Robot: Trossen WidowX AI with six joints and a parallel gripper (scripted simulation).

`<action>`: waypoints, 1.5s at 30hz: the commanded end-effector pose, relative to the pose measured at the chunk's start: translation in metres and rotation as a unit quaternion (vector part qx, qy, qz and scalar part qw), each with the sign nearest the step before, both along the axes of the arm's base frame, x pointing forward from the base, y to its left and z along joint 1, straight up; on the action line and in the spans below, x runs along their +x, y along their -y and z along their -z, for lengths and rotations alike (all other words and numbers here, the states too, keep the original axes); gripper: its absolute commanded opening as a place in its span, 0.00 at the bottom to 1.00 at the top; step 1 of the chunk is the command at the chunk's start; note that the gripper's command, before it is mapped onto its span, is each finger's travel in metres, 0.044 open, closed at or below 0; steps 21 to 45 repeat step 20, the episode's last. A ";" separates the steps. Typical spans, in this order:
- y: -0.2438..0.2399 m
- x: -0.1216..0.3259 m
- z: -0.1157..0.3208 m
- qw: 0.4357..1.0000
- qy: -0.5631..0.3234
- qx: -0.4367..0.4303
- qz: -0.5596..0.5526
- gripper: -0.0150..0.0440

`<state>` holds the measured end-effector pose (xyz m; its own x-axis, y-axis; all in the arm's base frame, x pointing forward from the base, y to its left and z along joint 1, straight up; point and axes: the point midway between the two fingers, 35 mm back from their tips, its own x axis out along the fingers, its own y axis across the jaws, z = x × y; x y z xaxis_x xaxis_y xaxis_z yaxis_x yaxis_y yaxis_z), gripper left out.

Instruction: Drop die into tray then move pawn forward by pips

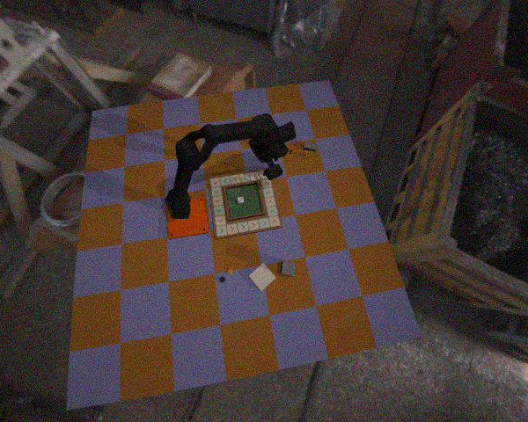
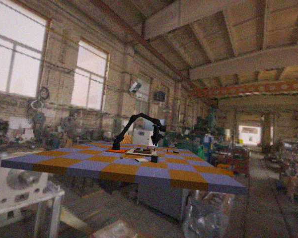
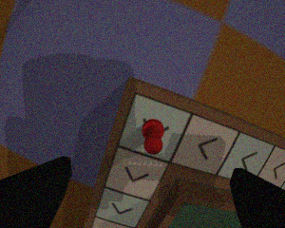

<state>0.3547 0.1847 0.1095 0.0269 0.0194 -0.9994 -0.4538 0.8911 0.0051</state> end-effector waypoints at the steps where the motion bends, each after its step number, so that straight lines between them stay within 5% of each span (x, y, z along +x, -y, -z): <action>1: 0.002 -0.001 -0.024 1.000 0.005 0.001 0.004 1.00; 15: 0.119 -0.132 -0.077 0.995 -0.002 -0.002 0.101 1.00; 16: 0.091 -0.089 -0.072 0.997 -0.001 0.000 0.072 1.00; 45: 0.091 -0.089 -0.072 0.997 -0.001 0.000 0.072 1.00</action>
